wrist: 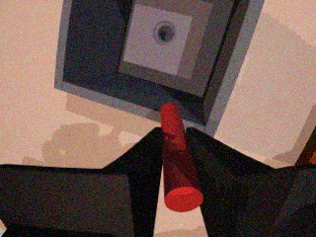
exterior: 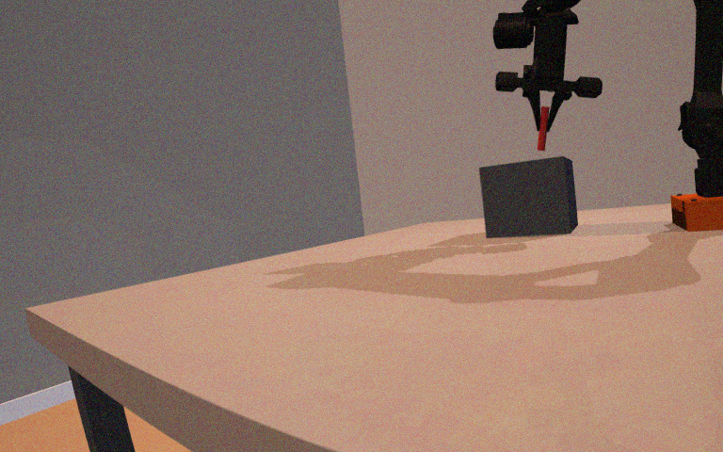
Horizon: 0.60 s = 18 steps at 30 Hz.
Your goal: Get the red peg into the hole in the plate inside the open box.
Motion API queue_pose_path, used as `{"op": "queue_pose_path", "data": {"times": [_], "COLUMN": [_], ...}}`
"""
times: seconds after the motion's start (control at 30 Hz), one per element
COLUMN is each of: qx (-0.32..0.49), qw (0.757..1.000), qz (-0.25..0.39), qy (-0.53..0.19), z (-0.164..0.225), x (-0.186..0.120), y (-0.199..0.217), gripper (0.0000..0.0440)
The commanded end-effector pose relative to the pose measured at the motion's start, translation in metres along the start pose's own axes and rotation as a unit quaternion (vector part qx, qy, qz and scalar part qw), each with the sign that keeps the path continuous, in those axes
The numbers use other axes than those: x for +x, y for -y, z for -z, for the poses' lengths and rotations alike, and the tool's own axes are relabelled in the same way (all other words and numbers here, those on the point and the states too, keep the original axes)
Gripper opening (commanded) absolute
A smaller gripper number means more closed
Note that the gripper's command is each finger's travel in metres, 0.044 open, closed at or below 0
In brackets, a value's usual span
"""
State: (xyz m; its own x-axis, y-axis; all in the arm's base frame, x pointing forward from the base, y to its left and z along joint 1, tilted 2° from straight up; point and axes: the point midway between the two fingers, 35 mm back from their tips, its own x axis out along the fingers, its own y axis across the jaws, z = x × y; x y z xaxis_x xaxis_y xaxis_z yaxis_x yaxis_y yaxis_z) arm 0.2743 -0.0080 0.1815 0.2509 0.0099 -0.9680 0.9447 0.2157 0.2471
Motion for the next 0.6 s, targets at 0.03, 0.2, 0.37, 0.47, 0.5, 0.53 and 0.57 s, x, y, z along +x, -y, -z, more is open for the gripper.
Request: {"op": "queue_pose_path", "data": {"times": [0.03, 0.2, 0.37, 0.47, 0.5, 0.53, 0.57], "qx": [0.003, 0.006, 0.008, 0.010, 0.010, 0.010, 0.010], "qw": [1.000, 1.000, 1.000, 0.999, 0.999, 0.999, 0.999], "qz": [0.010, 0.018, 0.027, 0.033, 0.035, 0.037, 0.038], "qy": [-0.003, -0.004, -0.006, -0.007, -0.008, -0.008, -0.009], "z": [-0.009, -0.021, -0.033, -0.039, -0.041, -0.043, -0.045], "x": [0.005, 0.011, 0.021, 0.029, 0.032, 0.034, 0.037], "y": [-0.001, -0.003, -0.004, -0.003, -0.003, -0.003, -0.003], "gripper": [0.0000, 0.0000, 0.0000, 0.0000, 0.0000, 0.0000, 0.0000]}}
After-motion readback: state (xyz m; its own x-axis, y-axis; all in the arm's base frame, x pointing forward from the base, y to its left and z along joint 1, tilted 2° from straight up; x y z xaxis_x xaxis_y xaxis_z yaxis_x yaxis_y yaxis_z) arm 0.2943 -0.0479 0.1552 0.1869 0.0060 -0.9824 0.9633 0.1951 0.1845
